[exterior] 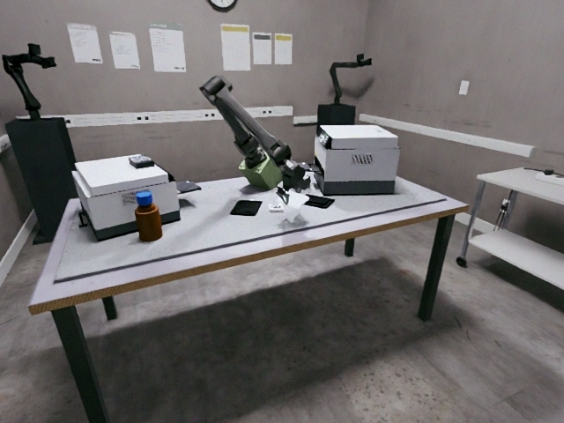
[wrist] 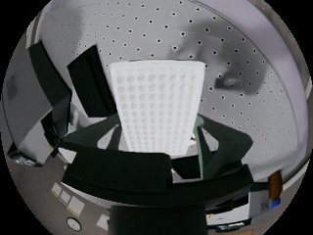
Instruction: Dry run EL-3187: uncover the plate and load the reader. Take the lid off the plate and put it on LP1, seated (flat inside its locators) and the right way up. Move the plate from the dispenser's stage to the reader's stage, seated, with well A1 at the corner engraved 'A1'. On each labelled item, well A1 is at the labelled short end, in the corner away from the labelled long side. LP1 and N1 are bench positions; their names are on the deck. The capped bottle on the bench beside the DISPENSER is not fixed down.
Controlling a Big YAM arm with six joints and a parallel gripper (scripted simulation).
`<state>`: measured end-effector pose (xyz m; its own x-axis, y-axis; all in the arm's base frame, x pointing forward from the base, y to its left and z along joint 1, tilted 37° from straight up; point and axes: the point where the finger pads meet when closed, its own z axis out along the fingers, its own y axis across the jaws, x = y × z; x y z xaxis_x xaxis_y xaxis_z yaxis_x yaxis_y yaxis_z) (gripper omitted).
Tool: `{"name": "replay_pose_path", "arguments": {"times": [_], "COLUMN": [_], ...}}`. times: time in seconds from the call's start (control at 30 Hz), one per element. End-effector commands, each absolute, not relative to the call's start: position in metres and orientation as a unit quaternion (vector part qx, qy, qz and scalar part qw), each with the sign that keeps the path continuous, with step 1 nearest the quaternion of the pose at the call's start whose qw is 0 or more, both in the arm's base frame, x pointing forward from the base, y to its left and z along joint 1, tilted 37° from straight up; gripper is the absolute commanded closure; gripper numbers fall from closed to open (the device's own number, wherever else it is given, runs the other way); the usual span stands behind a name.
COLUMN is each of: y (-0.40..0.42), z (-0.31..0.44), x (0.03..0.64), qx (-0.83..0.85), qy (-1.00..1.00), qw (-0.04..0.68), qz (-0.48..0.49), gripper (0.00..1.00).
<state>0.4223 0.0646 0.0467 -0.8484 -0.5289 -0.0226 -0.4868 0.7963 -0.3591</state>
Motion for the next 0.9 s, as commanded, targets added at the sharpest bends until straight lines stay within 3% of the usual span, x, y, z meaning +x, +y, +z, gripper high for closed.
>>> {"name": "replay_pose_path", "arguments": {"times": [0.0, 0.87], "y": [0.081, 0.133], "z": [0.053, 0.03], "x": [0.426, 0.397], "qx": [-0.293, -0.42], "qy": [0.938, 0.885], "qw": [0.069, 0.027], "qz": [-0.173, -0.198], "gripper": [0.14, 0.14]}}
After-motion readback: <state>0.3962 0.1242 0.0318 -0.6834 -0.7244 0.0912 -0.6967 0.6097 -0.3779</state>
